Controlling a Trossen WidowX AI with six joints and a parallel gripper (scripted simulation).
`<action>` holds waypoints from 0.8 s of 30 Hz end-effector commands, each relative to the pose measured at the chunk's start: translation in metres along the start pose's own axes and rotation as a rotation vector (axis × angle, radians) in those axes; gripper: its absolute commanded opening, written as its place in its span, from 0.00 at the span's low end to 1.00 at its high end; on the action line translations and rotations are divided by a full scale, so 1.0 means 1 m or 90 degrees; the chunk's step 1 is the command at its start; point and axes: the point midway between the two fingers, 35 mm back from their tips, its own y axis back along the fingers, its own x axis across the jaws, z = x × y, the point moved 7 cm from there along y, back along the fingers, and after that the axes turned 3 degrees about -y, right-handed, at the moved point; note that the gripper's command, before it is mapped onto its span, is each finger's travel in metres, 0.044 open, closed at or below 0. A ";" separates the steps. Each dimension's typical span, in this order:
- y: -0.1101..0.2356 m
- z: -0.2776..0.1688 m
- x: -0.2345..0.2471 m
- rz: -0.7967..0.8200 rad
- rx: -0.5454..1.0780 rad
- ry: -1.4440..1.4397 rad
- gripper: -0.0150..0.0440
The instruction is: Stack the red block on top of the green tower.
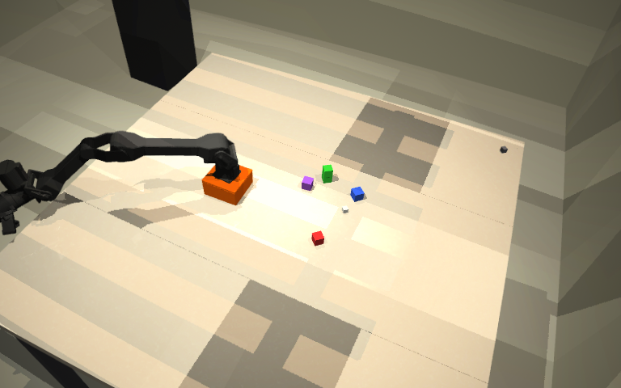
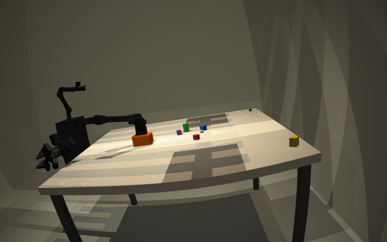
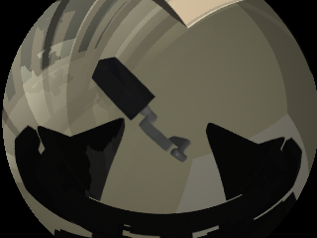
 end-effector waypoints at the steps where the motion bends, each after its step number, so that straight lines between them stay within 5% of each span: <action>1: -0.001 0.001 -0.001 0.000 -0.002 -0.002 0.98; 14: -0.037 0.098 -0.113 -0.001 -0.163 -0.119 1.00; 24: -0.032 0.197 -0.220 0.029 -0.319 -0.201 1.00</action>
